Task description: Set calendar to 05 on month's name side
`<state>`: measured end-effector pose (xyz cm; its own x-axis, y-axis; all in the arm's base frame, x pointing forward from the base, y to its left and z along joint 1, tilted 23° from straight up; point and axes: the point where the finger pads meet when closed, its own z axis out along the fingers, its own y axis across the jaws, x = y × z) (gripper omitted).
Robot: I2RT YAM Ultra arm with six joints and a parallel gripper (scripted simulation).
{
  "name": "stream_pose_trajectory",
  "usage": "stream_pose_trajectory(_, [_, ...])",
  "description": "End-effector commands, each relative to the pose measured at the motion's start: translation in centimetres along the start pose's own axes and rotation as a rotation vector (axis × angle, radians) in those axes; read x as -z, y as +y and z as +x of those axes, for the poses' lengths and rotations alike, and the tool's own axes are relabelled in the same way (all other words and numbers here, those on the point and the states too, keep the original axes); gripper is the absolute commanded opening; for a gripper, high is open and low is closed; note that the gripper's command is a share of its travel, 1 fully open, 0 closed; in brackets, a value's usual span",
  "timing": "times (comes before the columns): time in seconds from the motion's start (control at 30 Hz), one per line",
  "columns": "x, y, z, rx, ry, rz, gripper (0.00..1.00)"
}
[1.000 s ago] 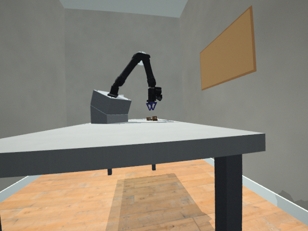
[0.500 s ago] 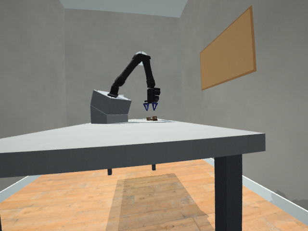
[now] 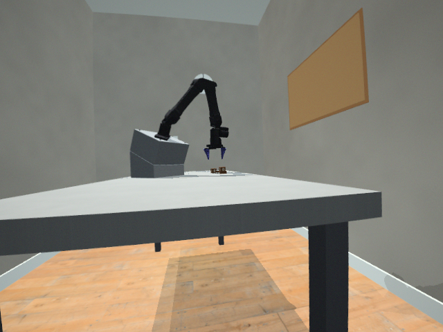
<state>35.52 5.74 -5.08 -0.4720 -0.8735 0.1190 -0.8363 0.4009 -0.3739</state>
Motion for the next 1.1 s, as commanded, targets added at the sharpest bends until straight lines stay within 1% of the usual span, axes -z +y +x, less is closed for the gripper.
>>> stream_pose_trajectory(0.0, [0.3, 0.3, -0.8, 0.191, -0.014, 0.011, 1.0])
stream_pose_trajectory(0.17, [0.2, 0.8, -1.3, 0.355, -0.012, 0.013, 1.0])
stream_pose_trajectory(0.2, [0.2, 1.0, -1.4, 0.408, -0.012, 0.014, 1.0])
stream_pose_trajectory(0.23, [0.2, 1.0, -1.4, 0.413, -0.012, 0.014, 1.0])
stream_pose_trajectory(0.3, [0.2, 1.3, -1.6, 0.51, -0.011, 0.015, 1.0])
stream_pose_trajectory(0.33, [0.2, 1.3, -1.7, 0.511, -0.011, 0.015, 1.0])
stream_pose_trajectory(0.4, [0.1, 1.6, -1.8, 0.589, -0.01, 0.016, 1.0])
stream_pose_trajectory(0.47, [0.1, 1.6, -1.8, 0.589, -0.01, 0.016, 1.0])
stream_pose_trajectory(0.63, [0.1, 1.9, -2.1, 0.694, -0.009, 0.017, 1.0])
stream_pose_trajectory(0.8, [0.1, 1.9, -2.1, 0.711, -0.009, 0.018, 1.0])
stream_pose_trajectory(0.83, [0.1, 1.9, -2.1, 0.711, -0.009, 0.018, 0.47])
stream_pose_trajectory(1.07, [0.1, 1.9, -2.1, 0.711, -0.009, 0.018, 0.47])
